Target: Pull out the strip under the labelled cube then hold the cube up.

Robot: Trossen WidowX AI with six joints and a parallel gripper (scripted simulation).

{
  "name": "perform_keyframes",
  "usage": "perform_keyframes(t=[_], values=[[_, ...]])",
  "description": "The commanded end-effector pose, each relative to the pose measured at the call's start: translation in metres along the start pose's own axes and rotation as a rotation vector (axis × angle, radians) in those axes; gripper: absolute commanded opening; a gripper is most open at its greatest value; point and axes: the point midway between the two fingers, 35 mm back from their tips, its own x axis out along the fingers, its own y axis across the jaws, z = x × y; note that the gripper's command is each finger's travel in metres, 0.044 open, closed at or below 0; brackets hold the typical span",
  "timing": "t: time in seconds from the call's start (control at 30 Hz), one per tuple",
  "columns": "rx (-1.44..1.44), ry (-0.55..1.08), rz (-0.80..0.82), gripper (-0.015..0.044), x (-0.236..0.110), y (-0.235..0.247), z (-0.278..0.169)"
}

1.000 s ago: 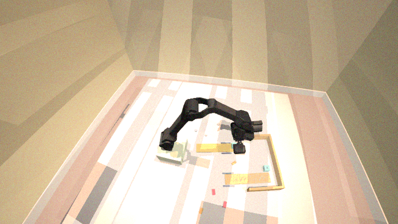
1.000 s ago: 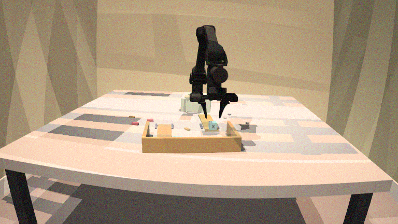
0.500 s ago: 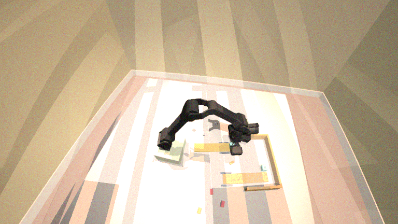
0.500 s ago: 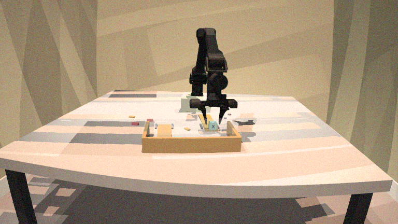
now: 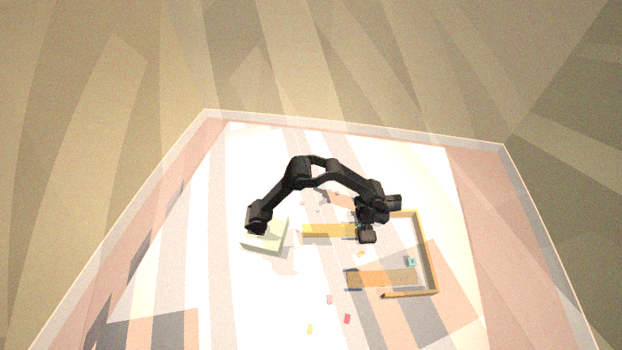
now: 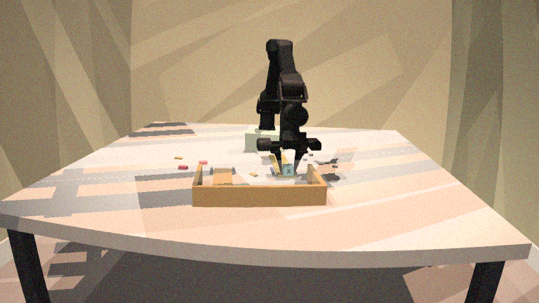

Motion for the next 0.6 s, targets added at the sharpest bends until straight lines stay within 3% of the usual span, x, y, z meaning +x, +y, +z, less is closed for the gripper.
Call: perform_keyframes(t=[0.0, 0.17, 0.3, 0.57], values=[[0.0, -0.001, 0.0, 0.0132, 0.0, 0.0, 0.0], [0.0, -0.001, 0.0, 0.0098, 0.0, 0.0, 0.0], [0.0, -0.001, 0.0, 0.0, -0.003, 0.0, -0.002], [-0.001, 0.003, 0.0, 0.0, -0.025, -0.002, -0.031]])
